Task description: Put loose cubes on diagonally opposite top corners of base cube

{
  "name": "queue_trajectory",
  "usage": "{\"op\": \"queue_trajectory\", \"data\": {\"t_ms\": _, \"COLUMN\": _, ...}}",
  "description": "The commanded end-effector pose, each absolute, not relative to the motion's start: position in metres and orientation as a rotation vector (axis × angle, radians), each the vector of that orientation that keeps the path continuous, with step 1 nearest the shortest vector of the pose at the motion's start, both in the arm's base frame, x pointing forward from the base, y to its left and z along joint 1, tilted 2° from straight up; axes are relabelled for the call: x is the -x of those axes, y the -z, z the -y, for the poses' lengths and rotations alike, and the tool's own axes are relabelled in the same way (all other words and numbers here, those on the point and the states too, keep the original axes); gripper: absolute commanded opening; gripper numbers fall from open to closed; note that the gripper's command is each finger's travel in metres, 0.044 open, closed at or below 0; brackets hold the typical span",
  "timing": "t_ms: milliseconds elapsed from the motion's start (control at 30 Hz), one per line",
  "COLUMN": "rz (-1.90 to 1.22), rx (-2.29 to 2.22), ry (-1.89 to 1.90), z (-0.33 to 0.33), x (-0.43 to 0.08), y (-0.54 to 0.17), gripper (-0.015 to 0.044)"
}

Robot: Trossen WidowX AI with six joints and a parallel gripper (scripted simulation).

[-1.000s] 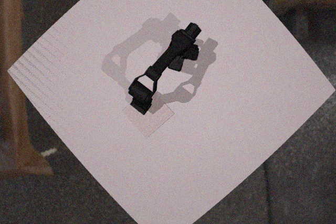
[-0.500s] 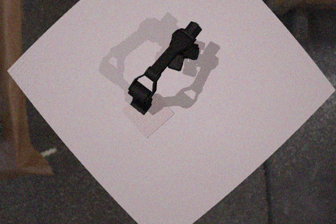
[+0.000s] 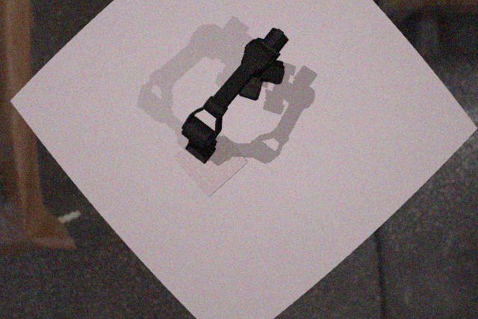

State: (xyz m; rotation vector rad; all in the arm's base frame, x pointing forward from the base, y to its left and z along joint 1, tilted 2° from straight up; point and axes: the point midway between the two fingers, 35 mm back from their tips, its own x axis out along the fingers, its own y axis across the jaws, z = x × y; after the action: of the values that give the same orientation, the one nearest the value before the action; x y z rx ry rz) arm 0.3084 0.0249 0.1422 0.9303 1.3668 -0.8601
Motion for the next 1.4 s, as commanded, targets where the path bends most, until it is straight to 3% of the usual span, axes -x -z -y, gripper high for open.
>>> {"op": "queue_trajectory", "data": {"t_ms": 0, "rz": -1.366, "rx": -0.929, "ry": 0.856, "z": -0.025, "x": -0.308, "y": -0.150, "gripper": 0.0205}}
{"op": "queue_trajectory", "data": {"t_ms": 467, "rz": -1.365, "rx": -0.929, "ry": 0.856, "z": -0.024, "x": -0.307, "y": -0.168, "gripper": 0.0205}}
{"op": "queue_trajectory", "data": {"t_ms": 567, "rz": -1.363, "rx": -0.934, "ry": 0.859, "z": -0.034, "x": -0.307, "y": -0.166, "gripper": 0.0284}}
{"op": "queue_trajectory", "data": {"t_ms": 733, "rz": -1.367, "rx": -0.937, "ry": 0.857, "z": -0.105, "x": -0.291, "y": -0.169, "gripper": 0.0400}}
{"op": "queue_trajectory", "data": {"t_ms": 900, "rz": -1.372, "rx": -0.941, "ry": 0.854, "z": -0.163, "x": -0.263, "y": -0.171, "gripper": 0.0400}}
{"op": "queue_trajectory", "data": {"t_ms": 1367, "rz": -1.372, "rx": -0.941, "ry": 0.854, "z": -0.165, "x": -0.262, "y": -0.171, "gripper": 0.0400}}
